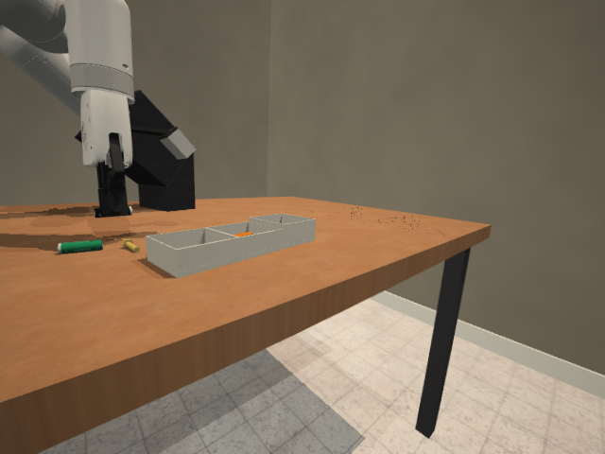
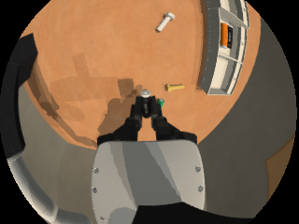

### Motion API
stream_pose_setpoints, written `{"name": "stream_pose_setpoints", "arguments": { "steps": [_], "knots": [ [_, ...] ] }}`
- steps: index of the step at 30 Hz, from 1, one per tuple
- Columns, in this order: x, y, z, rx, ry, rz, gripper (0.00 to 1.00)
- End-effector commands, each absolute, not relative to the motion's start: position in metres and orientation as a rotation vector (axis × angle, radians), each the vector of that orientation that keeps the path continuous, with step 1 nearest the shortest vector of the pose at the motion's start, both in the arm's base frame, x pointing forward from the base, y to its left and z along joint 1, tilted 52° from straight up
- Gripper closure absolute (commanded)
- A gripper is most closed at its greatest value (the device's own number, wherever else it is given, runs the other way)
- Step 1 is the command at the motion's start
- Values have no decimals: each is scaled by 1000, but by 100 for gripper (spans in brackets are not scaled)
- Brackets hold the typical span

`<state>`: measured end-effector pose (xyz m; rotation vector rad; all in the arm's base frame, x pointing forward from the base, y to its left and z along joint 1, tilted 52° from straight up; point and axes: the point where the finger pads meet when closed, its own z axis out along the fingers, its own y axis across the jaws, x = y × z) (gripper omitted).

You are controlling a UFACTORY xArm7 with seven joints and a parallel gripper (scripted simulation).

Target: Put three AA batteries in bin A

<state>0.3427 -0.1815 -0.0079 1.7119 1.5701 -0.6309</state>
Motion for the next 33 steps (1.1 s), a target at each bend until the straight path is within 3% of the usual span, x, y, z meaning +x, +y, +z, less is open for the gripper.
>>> {"name": "stream_pose_setpoints", "arguments": {
  "steps": [1, 22, 33],
  "knots": [
    [342, -167, 4, 1711, 1570, -630, 100],
    [342, -168, 4, 1711, 1570, -630, 100],
    [395, -138, -23, 1711, 1570, -630, 100]
  ]
}}
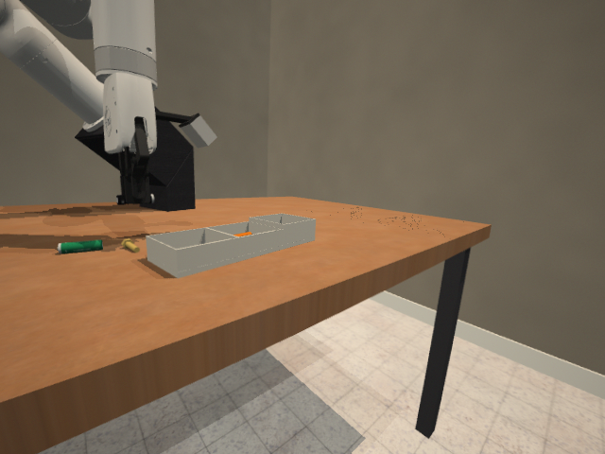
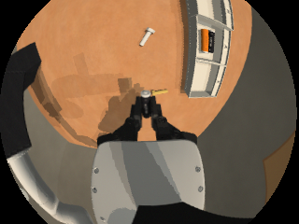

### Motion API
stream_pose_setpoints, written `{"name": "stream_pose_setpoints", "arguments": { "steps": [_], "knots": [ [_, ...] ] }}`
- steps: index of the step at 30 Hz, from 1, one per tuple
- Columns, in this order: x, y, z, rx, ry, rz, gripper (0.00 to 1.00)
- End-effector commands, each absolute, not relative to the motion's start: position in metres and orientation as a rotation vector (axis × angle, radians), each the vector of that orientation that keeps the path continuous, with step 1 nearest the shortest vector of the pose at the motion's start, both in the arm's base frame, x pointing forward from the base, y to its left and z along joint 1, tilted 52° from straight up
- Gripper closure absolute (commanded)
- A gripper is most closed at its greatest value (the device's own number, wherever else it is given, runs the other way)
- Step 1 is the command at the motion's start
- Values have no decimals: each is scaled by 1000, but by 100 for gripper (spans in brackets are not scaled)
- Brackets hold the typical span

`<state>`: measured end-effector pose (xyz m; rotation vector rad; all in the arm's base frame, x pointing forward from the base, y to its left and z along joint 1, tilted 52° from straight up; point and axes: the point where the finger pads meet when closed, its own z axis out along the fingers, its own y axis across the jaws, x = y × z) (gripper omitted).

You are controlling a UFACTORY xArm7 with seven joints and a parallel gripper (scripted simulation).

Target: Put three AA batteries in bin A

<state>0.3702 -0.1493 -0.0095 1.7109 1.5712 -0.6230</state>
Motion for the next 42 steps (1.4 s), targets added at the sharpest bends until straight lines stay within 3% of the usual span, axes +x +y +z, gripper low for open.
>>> {"name": "stream_pose_setpoints", "arguments": {
  "steps": [1, 30, 42],
  "knots": [
    [400, -136, -25, 1711, 1570, -630, 100],
    [505, -77, -78, 1658, 1642, -666, 100],
    [510, -75, -79, 1658, 1642, -666, 100]
  ]
}}
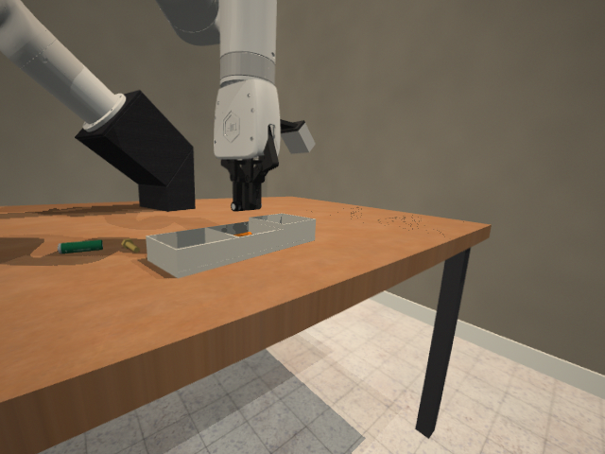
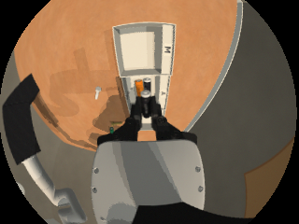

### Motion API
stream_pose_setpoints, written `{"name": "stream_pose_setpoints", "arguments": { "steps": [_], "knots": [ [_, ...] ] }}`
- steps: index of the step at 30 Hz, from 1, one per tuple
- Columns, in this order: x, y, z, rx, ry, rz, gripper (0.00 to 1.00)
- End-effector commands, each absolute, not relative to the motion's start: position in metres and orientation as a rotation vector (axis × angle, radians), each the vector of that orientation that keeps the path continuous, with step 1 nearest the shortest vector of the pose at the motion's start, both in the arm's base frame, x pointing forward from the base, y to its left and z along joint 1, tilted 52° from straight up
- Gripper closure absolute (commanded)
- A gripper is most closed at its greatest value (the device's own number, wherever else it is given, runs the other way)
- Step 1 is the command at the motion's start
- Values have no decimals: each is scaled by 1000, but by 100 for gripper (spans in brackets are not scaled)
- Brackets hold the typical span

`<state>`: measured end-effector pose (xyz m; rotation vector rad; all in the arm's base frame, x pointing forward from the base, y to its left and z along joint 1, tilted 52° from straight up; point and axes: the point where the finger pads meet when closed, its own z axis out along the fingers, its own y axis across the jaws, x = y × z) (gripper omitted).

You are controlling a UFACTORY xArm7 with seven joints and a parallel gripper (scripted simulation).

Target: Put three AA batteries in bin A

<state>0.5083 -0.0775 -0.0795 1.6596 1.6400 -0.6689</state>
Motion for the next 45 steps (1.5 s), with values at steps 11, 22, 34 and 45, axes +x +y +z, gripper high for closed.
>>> {"name": "stream_pose_setpoints", "arguments": {
  "steps": [11, 22, 34, 45],
  "knots": [
    [504, -78, -77, 1658, 1642, -666, 100],
    [503, -79, -76, 1658, 1642, -666, 100],
    [504, -87, -83, 1658, 1642, -666, 100],
    [506, -100, -93, 1658, 1642, -666, 100]
  ]
}}
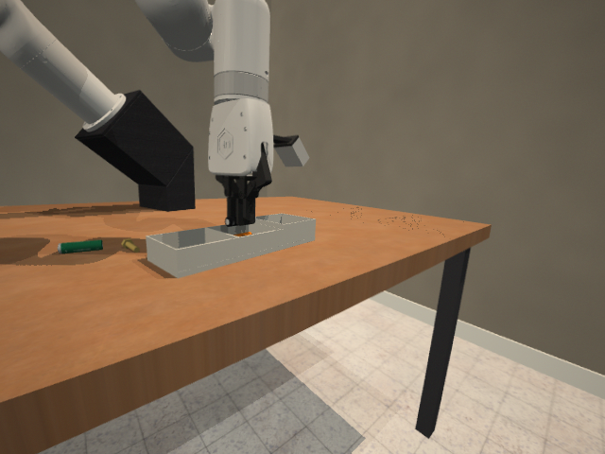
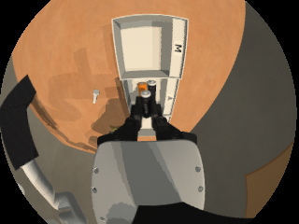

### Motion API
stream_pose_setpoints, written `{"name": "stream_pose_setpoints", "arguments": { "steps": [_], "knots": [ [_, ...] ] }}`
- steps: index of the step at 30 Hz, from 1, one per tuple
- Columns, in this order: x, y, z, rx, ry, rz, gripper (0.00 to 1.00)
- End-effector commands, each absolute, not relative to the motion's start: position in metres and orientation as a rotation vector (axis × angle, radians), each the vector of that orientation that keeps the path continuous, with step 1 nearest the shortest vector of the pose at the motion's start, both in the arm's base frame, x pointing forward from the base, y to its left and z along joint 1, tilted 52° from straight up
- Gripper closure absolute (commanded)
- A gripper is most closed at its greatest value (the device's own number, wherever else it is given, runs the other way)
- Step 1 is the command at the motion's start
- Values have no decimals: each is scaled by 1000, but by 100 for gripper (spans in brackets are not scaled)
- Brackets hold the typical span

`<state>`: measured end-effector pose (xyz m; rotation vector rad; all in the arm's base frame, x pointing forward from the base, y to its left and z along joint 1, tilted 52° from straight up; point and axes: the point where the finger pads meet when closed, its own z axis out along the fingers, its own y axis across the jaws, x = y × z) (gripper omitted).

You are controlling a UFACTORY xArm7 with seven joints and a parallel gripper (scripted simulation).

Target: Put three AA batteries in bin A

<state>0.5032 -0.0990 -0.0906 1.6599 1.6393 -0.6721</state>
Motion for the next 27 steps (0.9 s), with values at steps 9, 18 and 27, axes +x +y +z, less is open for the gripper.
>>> {"name": "stream_pose_setpoints", "arguments": {
  "steps": [9, 18, 27],
  "knots": [
    [506, -100, -94, 1658, 1642, -666, 100],
    [506, -100, -94, 1658, 1642, -666, 72],
    [506, -100, -94, 1658, 1642, -666, 72]
  ]
}}
